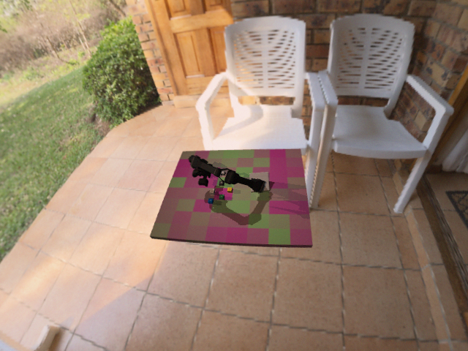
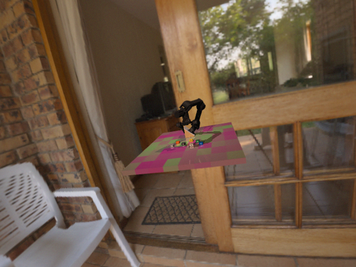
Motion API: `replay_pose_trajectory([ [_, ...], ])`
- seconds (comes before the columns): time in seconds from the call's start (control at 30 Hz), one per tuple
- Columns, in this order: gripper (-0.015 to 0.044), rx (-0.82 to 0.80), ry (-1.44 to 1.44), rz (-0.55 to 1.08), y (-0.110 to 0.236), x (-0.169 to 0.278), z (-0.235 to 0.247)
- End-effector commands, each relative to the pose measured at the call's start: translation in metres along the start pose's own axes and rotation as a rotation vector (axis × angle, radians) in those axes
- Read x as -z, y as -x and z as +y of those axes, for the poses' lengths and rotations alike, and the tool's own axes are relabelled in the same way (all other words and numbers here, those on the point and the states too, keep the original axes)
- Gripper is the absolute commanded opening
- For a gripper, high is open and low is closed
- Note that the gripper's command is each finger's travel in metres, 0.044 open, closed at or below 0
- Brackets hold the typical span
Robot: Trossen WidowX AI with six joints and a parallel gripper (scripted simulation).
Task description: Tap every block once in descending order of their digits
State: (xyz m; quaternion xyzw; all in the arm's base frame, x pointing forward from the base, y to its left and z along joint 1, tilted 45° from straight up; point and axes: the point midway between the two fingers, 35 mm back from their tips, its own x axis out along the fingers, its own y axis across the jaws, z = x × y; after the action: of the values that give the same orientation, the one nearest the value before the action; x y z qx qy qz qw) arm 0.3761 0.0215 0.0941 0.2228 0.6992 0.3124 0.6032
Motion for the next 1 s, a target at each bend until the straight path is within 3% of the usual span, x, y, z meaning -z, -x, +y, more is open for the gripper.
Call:
replay_pose_trajectory([
  [0.0, 0.04, 0.009, 0.028, 0.0, 0.0, -0.002, 0.002],
  [0.6, 0.04, 0.009, 0.028, 0.0, 0.0, -0.001, -0.001],
  [0.8, 0.04, 0.016, 0.025, 0.001, 0.002, 0.052, -0.086],
  [0.97, 0.04, 0.013, 0.026, 0.002, 0.001, 0.065, -0.099],
])
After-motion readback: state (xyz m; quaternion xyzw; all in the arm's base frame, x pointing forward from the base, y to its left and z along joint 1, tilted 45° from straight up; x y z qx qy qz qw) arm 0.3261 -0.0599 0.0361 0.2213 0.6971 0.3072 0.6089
